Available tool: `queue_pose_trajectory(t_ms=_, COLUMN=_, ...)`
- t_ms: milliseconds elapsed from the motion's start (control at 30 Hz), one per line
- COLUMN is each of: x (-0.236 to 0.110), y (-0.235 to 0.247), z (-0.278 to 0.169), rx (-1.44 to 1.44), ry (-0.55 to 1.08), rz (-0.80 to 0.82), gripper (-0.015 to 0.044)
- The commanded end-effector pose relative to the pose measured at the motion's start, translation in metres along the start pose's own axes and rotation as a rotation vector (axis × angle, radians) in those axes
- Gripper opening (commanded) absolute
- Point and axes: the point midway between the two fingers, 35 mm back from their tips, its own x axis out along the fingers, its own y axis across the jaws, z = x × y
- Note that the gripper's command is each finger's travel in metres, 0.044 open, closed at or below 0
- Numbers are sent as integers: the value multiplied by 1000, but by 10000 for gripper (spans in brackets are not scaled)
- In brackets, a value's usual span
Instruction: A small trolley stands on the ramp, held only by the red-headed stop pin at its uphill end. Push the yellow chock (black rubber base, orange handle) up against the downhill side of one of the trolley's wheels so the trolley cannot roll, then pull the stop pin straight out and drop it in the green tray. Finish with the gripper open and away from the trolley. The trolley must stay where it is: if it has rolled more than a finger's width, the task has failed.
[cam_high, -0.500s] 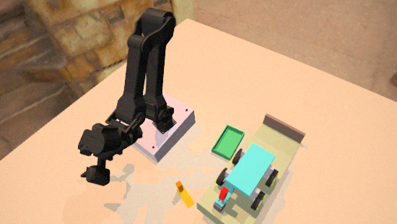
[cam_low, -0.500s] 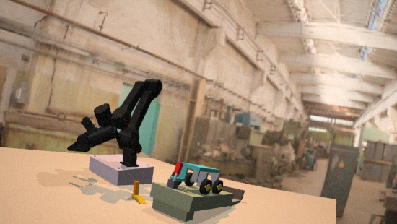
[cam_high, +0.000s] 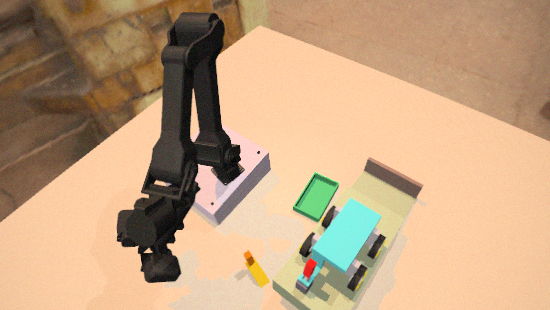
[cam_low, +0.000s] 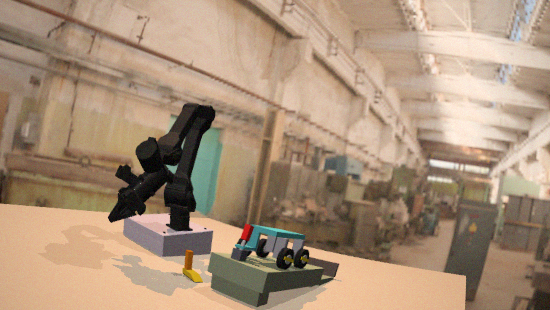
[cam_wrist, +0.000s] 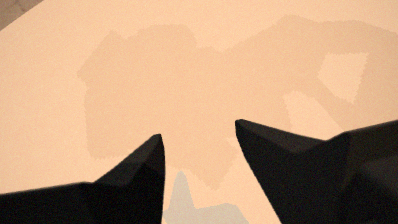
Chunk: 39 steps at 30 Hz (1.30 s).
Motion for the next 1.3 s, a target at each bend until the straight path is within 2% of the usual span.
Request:
queue_pose_trajectory(t_ms=0, x=-14, y=28, z=-19, rx=-31, ry=130, rz=59, gripper=190)
queue_pose_trajectory(t_ms=333, x=-70, y=71, z=-70, rx=-118, ry=457, rz=98, gripper=190)
queue_pose_trajectory(t_ms=700, x=-151, y=77, z=-114, rx=-217, ry=756, rz=-23, gripper=190)
queue_pose_trajectory(t_ms=933, x=-152, y=77, z=-115, rx=-219, ry=760, rz=-26, gripper=190)
queue_pose_trajectory(t_ms=1267, x=-127, y=74, z=-137, rx=-219, ry=760, rz=-26, gripper=190)
